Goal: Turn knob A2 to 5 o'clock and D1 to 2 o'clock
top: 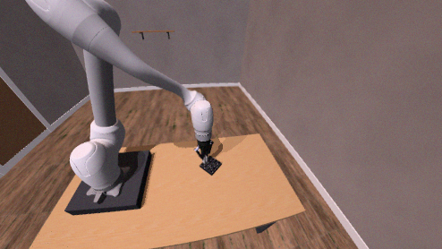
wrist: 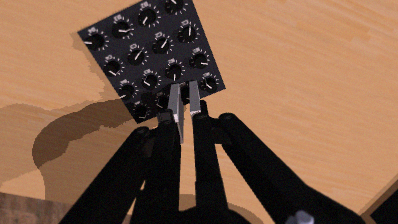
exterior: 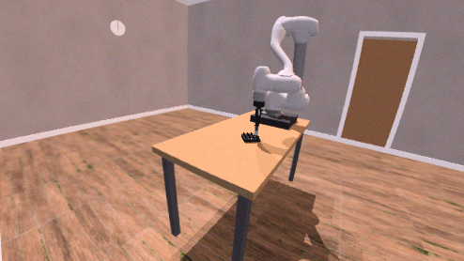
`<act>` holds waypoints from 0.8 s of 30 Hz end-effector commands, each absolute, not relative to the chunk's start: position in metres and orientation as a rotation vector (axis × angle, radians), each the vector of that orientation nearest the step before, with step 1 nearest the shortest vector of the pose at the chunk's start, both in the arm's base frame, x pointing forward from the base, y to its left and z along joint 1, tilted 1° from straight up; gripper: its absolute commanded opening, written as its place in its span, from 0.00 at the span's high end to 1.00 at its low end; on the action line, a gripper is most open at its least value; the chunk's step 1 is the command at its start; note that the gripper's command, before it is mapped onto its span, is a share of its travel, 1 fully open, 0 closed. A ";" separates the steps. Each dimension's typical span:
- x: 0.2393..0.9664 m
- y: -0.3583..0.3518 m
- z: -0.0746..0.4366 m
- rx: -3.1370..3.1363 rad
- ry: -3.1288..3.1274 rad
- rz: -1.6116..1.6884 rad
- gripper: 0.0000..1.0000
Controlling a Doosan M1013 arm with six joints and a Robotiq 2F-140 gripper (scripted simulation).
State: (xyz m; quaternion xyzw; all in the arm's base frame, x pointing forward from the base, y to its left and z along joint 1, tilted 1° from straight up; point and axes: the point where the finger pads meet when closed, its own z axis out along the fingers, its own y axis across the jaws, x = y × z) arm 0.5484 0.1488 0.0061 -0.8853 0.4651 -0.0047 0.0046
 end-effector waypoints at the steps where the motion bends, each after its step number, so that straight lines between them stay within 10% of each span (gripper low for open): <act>1: 0.548 0.149 0.006 -2.736 1.530 -0.018 0.95; 24: 0.548 0.149 0.006 -2.239 2.190 -0.015 0.95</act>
